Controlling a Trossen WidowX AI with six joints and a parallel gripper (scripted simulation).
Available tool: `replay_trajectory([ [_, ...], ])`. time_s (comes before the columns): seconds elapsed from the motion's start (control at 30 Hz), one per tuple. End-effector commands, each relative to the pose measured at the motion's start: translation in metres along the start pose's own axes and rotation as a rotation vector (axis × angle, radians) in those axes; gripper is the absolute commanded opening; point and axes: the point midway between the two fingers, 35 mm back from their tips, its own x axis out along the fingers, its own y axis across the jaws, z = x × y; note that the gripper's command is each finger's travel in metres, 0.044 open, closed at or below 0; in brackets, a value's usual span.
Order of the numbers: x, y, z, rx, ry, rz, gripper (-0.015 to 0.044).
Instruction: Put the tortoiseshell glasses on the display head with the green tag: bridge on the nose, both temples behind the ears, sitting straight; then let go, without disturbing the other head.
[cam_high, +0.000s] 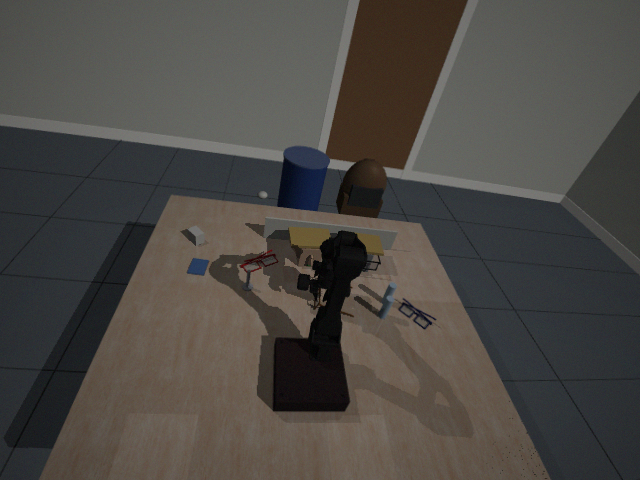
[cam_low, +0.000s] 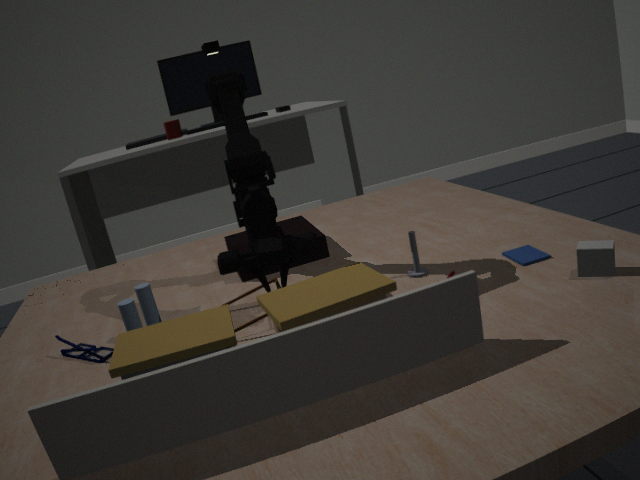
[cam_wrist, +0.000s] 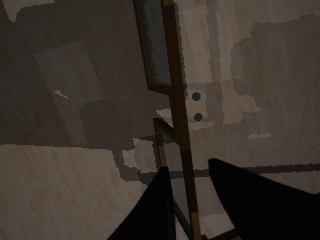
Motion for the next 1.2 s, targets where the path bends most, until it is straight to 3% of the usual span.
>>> replay_trajectory([
  [0.0, 0.000, 0.000, 0.000, 0.000, -0.001, 0.000, 0.0087],
  [0.43, 0.000, 0.000, 0.000, 0.000, -0.001, 0.000, 0.0000],
  [0.67, -0.003, 0.000, 0.001, 0.000, 0.000, 0.000, 0.0000],
  [1.17, -0.085, -0.001, 0.004, -0.002, 0.002, 0.005, 0.0000],
])
